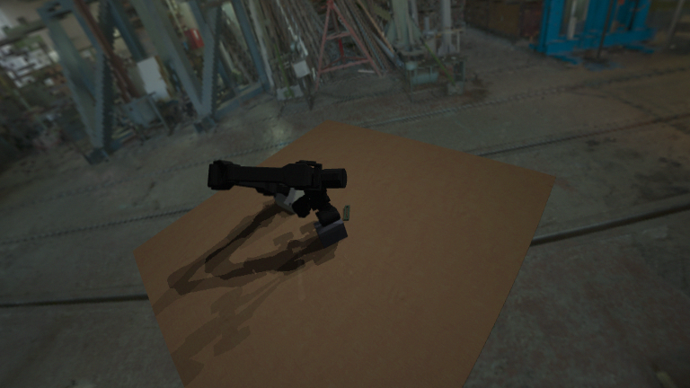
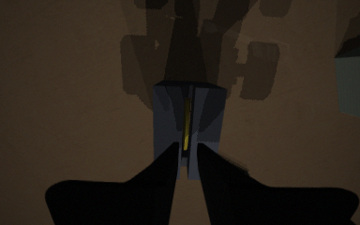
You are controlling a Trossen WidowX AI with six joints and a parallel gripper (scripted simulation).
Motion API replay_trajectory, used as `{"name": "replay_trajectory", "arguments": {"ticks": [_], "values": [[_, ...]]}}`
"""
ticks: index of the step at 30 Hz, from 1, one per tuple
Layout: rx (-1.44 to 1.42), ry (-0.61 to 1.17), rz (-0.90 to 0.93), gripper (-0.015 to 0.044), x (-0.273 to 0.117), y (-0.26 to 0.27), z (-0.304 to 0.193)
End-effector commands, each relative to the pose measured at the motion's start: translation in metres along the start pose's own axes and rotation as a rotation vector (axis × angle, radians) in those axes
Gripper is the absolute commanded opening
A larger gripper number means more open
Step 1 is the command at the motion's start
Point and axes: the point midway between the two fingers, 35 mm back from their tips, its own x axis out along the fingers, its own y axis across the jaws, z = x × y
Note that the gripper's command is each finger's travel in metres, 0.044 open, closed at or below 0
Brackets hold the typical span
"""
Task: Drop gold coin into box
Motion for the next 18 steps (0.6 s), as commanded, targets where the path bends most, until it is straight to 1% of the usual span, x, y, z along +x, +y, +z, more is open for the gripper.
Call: {"name": "replay_trajectory", "arguments": {"ticks": [1, 10, 18], "values": [[0.001, 0.000, -0.001, 0.0158, 0.000, 0.000, 0.000], [0.001, 0.000, -0.001, 0.0161, 0.000, 0.000, 0.000], [0.000, 0.001, -0.001, 0.0371, -0.020, 0.000, 0.000]]}}
